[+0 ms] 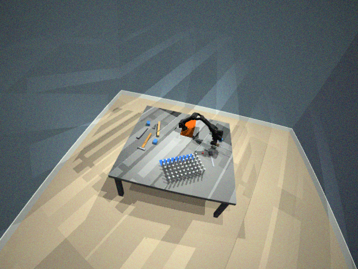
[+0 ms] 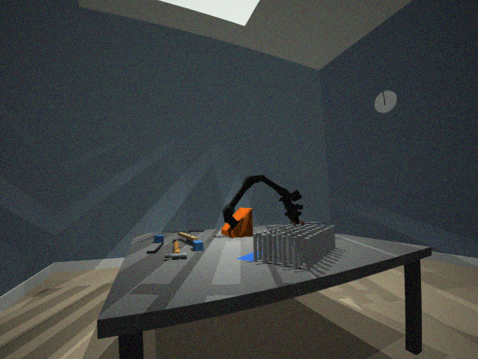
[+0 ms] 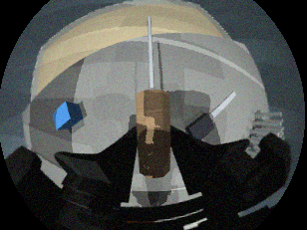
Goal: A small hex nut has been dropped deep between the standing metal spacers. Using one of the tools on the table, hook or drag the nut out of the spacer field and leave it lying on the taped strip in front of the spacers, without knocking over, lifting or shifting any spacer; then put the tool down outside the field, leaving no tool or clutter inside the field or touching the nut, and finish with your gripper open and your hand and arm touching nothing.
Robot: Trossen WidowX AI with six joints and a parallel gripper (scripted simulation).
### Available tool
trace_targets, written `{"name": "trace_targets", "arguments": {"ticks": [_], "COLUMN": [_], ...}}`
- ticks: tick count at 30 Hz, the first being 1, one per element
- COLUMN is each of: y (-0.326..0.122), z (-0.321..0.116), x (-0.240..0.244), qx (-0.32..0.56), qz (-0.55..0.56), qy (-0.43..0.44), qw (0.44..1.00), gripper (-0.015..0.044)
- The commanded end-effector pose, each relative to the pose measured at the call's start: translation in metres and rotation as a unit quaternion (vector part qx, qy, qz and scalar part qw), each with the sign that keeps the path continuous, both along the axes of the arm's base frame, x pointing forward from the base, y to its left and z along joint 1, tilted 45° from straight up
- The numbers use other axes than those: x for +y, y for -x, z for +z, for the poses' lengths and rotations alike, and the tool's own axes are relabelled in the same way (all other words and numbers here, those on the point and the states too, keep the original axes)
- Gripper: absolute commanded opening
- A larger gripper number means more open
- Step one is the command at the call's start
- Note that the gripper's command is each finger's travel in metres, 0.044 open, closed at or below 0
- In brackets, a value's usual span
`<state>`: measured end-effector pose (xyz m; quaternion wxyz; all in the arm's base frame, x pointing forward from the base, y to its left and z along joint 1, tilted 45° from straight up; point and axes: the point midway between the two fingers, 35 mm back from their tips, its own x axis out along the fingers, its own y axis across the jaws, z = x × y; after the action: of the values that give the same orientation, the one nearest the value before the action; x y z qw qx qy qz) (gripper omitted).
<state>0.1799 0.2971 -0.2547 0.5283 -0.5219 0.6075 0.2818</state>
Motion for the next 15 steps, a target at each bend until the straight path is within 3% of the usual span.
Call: {"name": "trace_targets", "arguments": {"ticks": [1, 15], "y": [-0.001, 0.001], "z": [-0.003, -0.012], "x": [-0.004, -0.014], "qx": [-0.002, -0.002], "qz": [0.002, 0.002], "qy": [0.001, 0.001], "qw": [1.000, 1.000], "gripper": [0.0000, 0.0000]}}
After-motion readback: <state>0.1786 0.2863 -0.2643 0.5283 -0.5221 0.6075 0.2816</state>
